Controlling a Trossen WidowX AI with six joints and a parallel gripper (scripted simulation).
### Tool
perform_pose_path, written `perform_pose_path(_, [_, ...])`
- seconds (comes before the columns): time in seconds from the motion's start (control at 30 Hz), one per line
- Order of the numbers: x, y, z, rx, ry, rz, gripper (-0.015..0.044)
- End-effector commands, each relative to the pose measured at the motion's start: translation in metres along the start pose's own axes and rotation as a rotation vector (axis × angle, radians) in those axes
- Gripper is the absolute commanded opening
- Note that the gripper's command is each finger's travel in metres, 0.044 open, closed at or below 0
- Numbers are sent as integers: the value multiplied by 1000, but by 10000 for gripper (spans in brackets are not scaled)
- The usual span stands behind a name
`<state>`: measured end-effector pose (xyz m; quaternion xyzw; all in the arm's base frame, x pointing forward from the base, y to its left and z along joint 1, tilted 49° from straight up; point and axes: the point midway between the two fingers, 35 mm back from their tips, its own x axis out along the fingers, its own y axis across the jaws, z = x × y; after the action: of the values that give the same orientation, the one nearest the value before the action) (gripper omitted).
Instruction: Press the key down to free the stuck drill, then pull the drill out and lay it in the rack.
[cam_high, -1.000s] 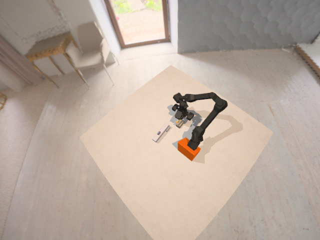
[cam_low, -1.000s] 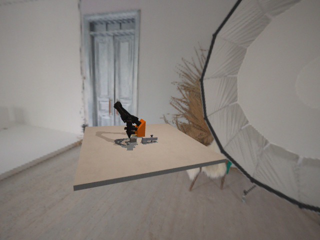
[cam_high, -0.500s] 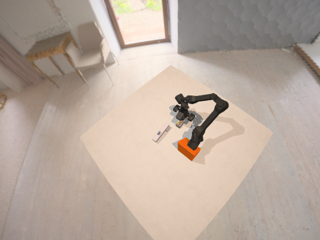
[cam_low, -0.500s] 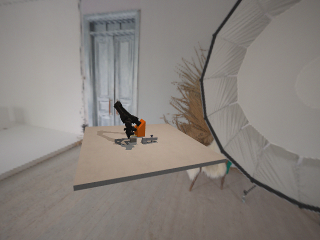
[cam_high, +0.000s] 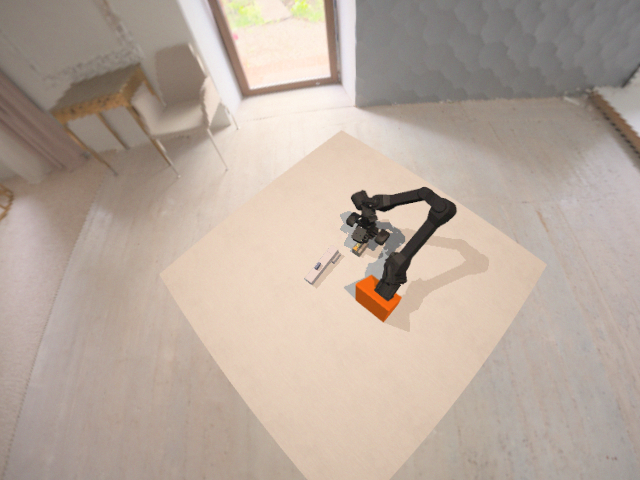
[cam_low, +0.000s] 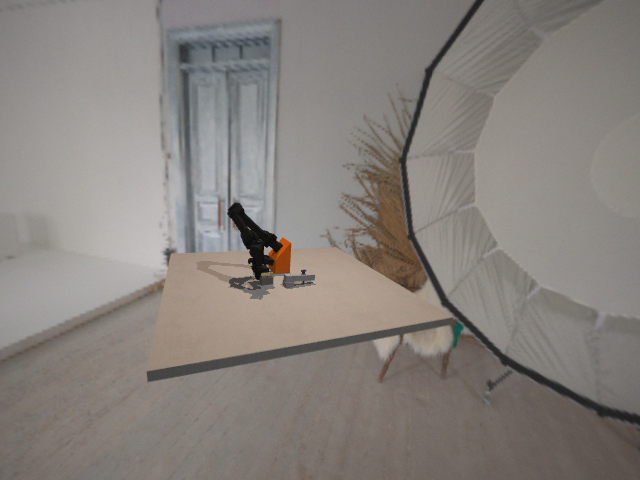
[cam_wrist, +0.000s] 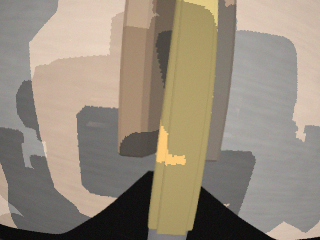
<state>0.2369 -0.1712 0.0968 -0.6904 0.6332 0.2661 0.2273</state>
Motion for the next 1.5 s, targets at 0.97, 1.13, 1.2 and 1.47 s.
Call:
perform_pose_path(0.97, [25,0,-3,-2,6,0,79])
perform_pose_path(1.13, [25,0,-3,-2,6,0,210])
perform_pose_path(1.2, [25,0,-3,-2,6,0,263])
perform_pose_path(1.47, [22,0,-3,-3,5,1,440])
